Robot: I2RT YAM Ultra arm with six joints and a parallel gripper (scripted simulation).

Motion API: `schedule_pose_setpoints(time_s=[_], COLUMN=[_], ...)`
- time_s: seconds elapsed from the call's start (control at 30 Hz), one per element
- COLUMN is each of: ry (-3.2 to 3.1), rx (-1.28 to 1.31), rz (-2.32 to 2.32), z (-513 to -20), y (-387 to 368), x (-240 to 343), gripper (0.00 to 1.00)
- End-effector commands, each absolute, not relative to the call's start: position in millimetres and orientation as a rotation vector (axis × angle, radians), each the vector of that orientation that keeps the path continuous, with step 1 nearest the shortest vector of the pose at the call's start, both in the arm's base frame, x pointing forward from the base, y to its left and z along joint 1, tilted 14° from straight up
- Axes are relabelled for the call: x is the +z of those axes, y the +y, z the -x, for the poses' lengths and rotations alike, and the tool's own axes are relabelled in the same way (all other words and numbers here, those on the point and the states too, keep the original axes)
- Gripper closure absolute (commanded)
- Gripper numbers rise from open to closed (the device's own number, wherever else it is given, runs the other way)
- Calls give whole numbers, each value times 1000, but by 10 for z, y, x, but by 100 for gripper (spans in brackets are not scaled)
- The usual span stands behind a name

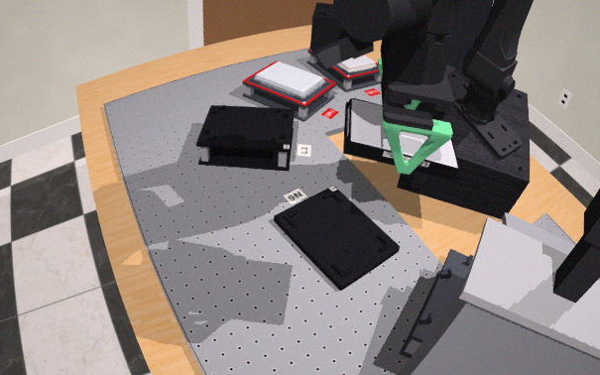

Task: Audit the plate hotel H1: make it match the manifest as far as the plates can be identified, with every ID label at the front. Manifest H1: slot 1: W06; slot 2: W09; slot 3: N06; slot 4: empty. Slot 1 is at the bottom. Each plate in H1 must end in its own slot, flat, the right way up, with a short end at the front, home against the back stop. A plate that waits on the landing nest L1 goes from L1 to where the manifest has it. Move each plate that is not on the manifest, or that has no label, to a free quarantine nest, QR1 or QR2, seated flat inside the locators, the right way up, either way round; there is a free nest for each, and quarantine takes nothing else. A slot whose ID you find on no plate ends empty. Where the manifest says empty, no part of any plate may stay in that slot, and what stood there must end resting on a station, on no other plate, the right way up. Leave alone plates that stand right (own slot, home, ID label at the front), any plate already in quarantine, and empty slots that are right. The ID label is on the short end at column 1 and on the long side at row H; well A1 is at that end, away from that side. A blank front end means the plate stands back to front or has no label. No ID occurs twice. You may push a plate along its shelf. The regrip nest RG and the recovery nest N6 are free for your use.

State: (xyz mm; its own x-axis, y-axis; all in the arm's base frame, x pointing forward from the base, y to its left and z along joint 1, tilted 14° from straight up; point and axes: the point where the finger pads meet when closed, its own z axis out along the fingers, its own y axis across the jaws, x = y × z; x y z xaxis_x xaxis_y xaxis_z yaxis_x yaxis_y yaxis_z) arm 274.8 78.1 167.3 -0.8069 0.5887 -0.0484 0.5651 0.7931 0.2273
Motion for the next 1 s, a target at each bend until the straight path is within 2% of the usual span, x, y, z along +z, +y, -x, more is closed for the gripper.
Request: schedule_pose_setpoints(time_s=[0.0,0.97], ry=[2814,2542], rx=[338,368], rz=[-1014,-1695], z=[-2752,-2741], y=[674,243], x=[1741,1625], gripper=[14,14])
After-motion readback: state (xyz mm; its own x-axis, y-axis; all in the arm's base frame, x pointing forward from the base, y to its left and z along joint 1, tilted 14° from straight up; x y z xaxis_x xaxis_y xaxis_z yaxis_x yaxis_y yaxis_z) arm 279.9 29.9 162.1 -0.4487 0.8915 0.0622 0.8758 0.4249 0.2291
